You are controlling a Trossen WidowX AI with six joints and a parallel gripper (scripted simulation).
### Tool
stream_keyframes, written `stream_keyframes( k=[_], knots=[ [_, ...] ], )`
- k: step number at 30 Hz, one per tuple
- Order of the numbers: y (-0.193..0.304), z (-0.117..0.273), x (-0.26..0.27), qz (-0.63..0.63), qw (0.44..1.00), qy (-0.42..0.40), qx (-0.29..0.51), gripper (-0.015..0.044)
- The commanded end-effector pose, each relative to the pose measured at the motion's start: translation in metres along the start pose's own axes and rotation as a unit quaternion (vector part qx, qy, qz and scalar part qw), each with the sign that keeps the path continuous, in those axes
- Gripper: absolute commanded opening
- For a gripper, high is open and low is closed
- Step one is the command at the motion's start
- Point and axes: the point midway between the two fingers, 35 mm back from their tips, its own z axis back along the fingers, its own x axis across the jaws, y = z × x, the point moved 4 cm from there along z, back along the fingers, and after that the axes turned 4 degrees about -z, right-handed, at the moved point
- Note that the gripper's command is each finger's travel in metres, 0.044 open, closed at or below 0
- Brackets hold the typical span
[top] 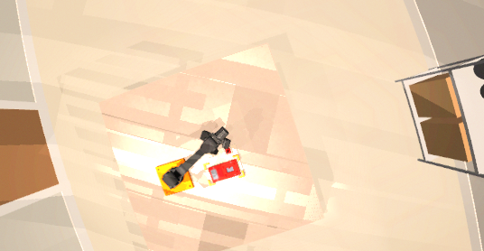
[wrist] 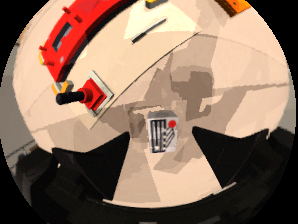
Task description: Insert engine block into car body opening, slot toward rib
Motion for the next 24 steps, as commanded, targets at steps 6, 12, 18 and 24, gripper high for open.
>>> stream_keyframes(
  k=[6,12,18,24],
  knots=[
    [0.0,-0.002,0.0,-0.002,1.0,0.001,0.001,0.0204],
    [0.0,-0.002,0.0,-0.002,1.0,0.001,0.001,0.0105],
    [0.0,-0.002,0.0,-0.002,1.0,0.001,0.001,0.0065],
    [0.003,0.009,0.001,-0.002,1.0,0.001,0.002,0.0]
  ],
)
